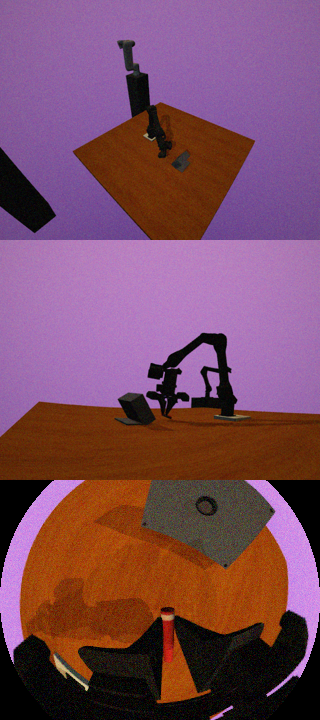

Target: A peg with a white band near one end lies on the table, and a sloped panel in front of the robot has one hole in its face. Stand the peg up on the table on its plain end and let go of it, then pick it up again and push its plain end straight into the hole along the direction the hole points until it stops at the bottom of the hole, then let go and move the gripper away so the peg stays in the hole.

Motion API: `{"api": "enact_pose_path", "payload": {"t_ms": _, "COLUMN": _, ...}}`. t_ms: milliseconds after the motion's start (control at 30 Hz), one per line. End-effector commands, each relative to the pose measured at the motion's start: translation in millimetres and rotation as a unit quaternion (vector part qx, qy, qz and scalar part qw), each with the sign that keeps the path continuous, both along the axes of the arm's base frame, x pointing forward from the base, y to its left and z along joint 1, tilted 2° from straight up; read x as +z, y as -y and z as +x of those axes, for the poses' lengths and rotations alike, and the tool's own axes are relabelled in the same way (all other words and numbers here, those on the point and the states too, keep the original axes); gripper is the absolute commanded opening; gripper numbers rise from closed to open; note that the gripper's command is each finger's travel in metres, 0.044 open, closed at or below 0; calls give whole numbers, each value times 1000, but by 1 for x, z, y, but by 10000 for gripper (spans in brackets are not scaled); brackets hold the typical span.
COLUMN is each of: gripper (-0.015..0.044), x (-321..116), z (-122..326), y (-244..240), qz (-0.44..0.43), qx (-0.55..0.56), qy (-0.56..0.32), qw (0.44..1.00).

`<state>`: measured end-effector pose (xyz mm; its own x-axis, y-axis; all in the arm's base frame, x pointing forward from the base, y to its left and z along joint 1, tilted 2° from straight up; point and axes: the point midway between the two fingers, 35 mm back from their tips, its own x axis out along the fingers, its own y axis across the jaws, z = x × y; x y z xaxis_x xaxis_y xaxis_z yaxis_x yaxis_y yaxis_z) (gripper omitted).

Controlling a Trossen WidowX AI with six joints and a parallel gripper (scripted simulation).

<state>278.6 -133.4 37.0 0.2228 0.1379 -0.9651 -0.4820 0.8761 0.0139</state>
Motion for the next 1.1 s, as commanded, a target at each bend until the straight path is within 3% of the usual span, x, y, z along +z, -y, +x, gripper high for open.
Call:
{"api": "enact_pose_path", "payload": {"t_ms": 0, "gripper": 49, "x": 3, "z": -1, "y": 1, "qz": 8, "qx": 2, "qy": 18, "qw": 1000}}
{"api": "enact_pose_path", "payload": {"t_ms": 1067, "gripper": 49, "x": 15, "z": -16, "y": 9, "qz": 74, "qx": 0, "qy": 138, "qw": 988}}
